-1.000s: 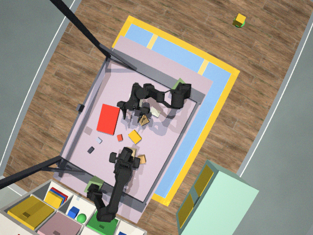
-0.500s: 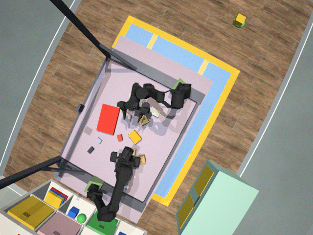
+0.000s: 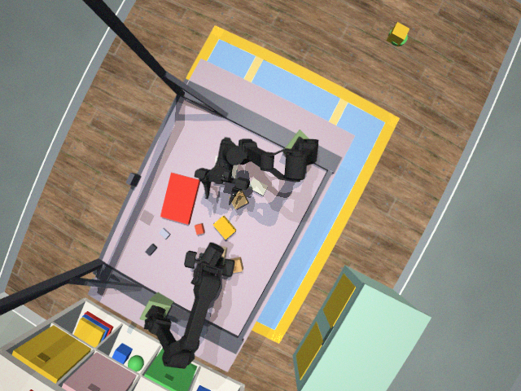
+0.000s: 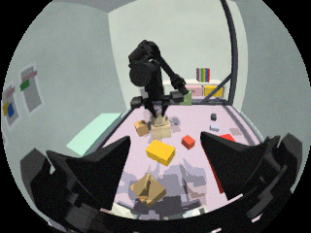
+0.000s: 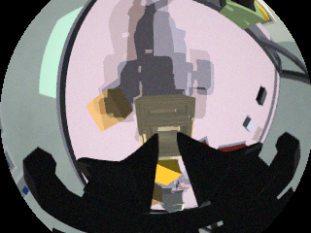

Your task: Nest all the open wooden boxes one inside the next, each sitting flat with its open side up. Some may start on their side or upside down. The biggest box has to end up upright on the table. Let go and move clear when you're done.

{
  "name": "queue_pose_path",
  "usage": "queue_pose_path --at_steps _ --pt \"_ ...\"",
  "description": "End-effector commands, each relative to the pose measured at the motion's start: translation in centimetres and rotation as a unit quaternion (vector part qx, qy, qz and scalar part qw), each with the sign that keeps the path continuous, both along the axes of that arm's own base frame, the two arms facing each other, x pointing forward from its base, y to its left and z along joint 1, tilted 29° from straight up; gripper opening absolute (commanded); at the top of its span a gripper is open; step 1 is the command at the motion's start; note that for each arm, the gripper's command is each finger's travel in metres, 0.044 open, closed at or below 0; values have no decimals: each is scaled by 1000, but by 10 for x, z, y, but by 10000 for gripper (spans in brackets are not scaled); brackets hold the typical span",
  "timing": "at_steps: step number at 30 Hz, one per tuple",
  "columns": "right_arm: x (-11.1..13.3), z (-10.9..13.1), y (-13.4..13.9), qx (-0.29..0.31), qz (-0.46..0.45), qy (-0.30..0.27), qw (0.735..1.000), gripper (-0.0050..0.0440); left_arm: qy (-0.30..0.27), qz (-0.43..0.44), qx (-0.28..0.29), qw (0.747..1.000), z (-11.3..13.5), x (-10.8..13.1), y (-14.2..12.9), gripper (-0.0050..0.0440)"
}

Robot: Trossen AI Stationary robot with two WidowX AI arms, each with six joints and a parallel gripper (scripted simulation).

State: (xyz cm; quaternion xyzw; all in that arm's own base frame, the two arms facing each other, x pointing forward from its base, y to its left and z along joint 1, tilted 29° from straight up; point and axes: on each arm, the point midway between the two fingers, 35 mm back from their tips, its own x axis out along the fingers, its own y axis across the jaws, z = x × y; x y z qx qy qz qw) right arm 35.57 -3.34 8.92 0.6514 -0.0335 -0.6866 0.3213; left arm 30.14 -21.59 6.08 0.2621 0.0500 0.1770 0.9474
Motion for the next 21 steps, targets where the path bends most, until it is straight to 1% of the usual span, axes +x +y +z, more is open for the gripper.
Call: queue_pose_path --at_steps 1,21 --pt "4 2 -1 -2 3 -6 1000 180 -3 0 -4 1000 3 0 -2 400" --pt "1 -9 -6 -1 3 0 1000 180 -3 0 -4 1000 3 0 -2 400"
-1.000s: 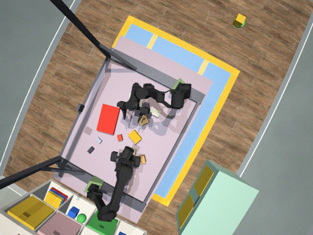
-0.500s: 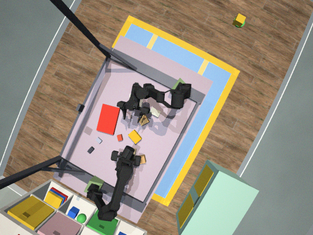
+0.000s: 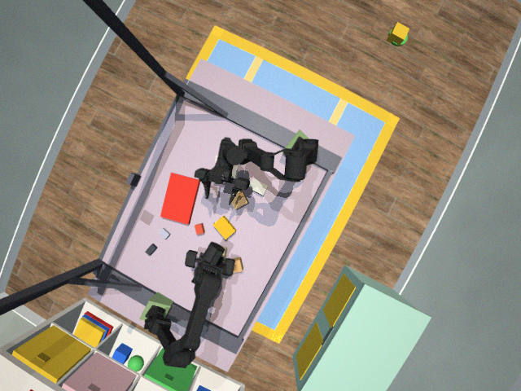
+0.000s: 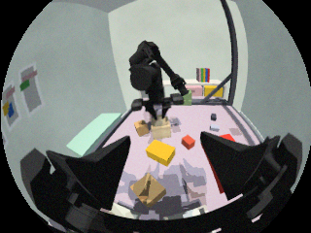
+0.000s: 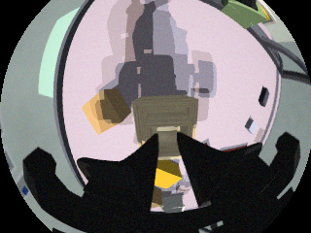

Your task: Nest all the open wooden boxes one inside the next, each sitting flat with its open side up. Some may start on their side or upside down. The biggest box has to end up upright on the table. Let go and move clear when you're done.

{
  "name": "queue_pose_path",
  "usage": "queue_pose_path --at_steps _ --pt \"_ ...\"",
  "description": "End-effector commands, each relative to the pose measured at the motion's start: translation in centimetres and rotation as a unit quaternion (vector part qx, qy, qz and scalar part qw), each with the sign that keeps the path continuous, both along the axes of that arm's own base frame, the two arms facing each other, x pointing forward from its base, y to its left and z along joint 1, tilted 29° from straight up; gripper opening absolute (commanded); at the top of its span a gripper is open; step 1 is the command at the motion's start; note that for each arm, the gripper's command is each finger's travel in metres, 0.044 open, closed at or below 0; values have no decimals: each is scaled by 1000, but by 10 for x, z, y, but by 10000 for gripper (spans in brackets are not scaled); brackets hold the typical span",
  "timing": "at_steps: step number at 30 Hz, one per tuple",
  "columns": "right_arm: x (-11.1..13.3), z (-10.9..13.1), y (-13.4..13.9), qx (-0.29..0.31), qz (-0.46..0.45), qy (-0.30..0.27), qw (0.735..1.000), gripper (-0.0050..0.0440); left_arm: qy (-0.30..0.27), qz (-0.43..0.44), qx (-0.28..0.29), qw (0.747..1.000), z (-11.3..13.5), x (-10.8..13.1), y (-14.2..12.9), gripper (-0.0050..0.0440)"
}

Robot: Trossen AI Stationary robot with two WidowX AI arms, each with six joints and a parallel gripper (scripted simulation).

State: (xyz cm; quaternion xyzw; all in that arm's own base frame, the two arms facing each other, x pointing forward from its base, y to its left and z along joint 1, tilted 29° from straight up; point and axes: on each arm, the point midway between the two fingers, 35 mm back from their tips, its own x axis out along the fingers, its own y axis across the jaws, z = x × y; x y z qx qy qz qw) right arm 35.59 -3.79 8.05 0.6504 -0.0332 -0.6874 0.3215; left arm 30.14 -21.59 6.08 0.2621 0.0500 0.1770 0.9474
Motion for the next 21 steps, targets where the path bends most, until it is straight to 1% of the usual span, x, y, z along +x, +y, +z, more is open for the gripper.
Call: queue_pose_path --at_steps 1,21 --pt "1 -2 -2 -1 2 -2 1000 180 -3 0 -4 1000 3 0 -2 400" --pt "4 -23 -14 -1 2 -2 1000 180 -3 0 -4 1000 3 0 -2 400"
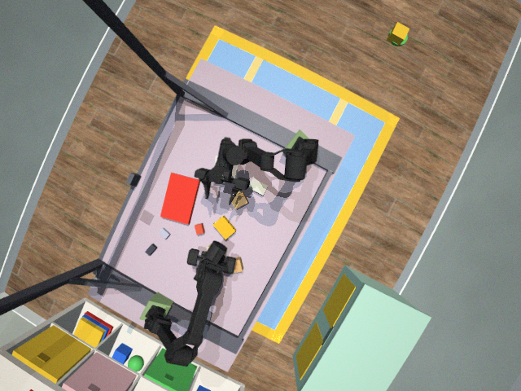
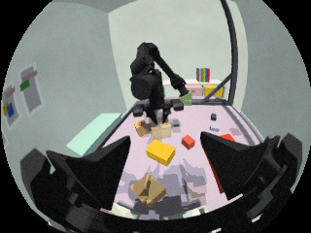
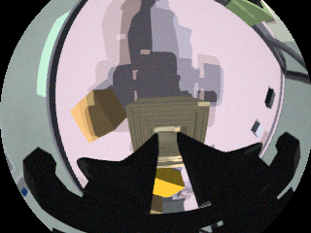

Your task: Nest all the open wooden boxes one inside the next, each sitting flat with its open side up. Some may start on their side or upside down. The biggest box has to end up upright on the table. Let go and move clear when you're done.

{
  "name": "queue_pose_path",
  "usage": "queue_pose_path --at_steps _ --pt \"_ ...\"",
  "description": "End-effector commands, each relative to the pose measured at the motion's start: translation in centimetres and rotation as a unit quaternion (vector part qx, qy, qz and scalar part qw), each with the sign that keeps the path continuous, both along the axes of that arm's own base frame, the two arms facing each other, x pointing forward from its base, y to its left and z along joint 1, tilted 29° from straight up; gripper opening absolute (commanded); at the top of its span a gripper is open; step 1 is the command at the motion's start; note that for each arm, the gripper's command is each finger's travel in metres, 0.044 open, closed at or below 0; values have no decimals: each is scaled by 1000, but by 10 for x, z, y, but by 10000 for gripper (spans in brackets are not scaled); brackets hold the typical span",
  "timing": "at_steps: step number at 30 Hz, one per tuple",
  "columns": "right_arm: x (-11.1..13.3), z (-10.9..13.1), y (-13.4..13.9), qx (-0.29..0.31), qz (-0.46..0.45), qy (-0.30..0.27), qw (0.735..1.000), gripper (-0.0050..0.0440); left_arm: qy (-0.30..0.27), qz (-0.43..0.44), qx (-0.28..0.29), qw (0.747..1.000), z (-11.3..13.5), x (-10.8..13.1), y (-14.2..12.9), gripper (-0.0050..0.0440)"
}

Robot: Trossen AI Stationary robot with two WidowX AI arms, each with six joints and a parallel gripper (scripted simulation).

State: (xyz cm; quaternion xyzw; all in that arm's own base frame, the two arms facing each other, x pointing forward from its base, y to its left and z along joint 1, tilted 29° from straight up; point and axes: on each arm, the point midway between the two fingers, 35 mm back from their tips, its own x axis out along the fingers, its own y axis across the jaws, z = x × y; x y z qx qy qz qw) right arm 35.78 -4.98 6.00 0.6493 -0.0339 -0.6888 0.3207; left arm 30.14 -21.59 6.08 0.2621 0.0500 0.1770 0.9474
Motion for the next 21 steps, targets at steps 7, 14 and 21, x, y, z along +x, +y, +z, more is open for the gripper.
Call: queue_pose_path --at_steps 7,14,21 --pt "2 -8 -5 -1 4 -3 1000 180 -3 0 -4 1000 3 0 -2 400" --pt "4 -6 -5 0 5 -11 1000 180 -3 0 -4 1000 3 0 -2 400" --pt "5 -3 -5 0 2 -14 1000 88 -3 0 -4 1000 3 0 -2 400"
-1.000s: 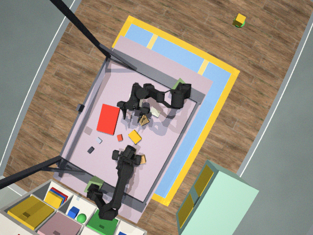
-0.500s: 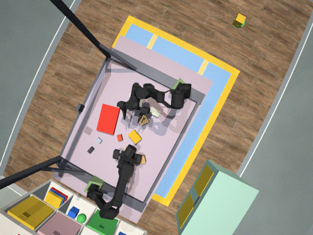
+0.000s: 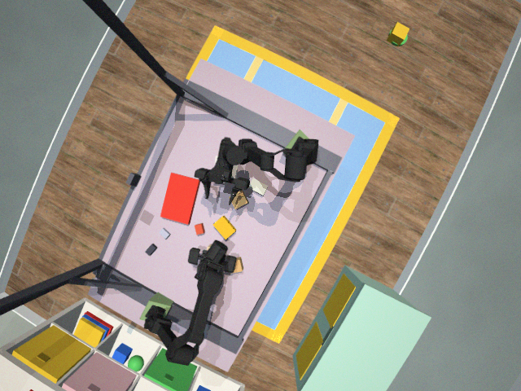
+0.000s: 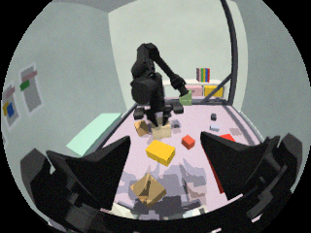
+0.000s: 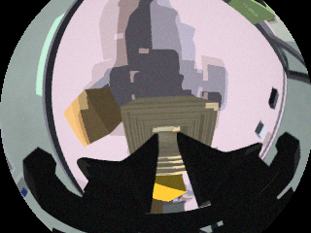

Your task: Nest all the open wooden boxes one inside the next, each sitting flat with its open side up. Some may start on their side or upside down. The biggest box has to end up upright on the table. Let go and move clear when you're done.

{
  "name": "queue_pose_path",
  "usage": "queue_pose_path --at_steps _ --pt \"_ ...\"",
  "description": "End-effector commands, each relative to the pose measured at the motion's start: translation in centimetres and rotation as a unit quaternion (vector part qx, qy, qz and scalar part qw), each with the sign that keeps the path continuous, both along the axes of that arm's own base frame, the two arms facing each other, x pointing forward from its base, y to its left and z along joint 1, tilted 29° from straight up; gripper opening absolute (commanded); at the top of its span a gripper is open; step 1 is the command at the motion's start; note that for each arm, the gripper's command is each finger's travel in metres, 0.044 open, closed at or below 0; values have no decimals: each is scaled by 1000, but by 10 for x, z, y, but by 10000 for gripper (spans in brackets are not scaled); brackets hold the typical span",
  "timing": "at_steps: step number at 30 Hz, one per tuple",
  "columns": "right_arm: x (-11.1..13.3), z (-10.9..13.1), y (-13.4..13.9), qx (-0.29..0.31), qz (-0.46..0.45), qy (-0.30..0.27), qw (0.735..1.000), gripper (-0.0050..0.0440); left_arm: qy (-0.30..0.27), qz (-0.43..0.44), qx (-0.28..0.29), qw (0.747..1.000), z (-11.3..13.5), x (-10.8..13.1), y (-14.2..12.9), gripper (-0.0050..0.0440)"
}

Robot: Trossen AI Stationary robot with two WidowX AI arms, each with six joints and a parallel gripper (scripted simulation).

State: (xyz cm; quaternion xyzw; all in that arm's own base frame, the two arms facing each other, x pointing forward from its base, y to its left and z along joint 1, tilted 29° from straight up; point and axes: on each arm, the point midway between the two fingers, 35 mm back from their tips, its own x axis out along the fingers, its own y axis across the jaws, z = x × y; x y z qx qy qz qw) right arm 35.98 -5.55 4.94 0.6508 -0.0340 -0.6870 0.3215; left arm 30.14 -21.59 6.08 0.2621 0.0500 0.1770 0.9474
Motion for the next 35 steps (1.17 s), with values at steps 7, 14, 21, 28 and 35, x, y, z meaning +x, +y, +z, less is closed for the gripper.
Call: queue_pose_path --at_steps 7,14,21,28,35 --pt "3 7 1 1 0 -11 1000 55 -3 0 -4 1000 3 0 -2 400" --pt "3 7 1 1 0 -11 1000 8 -3 0 -4 1000 3 0 -2 400" --pt "3 7 1 1 0 -11 1000 0 -3 0 -4 1000 3 0 -2 400" --pt "6 23 7 -10 136 52 989 0 -3 0 -4 1000 3 0 -2 400" --pt "6 32 13 -21 272 128 954 -3 -3 0 -4 1000 3 0 -2 400"
